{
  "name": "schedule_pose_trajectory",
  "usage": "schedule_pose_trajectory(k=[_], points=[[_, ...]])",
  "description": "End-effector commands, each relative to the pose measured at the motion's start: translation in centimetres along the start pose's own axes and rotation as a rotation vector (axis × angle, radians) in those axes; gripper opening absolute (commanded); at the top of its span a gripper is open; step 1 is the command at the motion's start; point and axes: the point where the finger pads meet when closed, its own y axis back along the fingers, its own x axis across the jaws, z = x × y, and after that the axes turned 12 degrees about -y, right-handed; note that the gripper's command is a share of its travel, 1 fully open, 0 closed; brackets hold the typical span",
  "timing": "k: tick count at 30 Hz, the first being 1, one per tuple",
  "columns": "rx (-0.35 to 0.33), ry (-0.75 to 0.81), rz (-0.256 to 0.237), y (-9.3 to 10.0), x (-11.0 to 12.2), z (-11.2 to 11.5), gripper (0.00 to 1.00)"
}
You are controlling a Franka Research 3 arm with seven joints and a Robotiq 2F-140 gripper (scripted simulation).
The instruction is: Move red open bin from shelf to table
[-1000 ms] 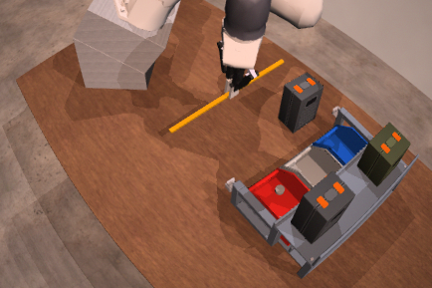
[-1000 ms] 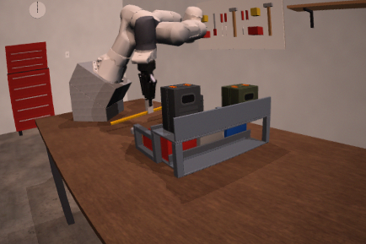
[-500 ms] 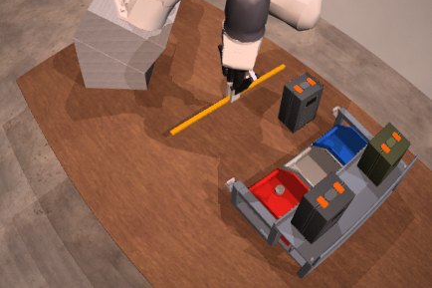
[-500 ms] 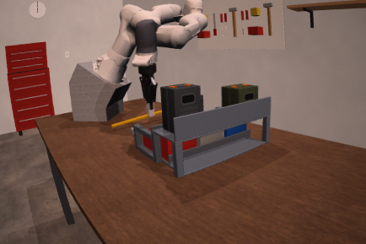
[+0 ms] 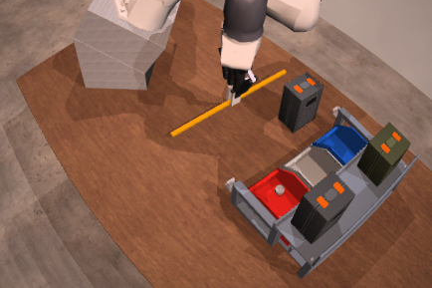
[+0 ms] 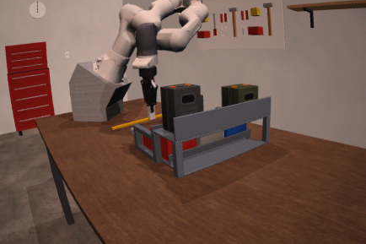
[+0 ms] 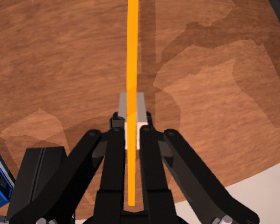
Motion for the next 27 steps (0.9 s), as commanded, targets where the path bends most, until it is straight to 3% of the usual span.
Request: schedule_pose_trajectory(k=[1,3,15,16,20,27], points=[[0.027,0.021,-0.092,-0.4,-0.6,-0.8,0.00],[0.044,0.032,-0.156,-0.9,-1.0,-1.4,0.00],[0.044,0.032,-0.156,-0.9,-1.0,-1.4,0.00],[0.021,-0.011,-0.096,-1.4,-0.5,-0.6,0.00],[0.044,0.032,-0.156,-1.7,-1.4,-1.9,0.00],[0.044,0.032,-0.156,-1.7,-1.4,-1.9,0.00]])
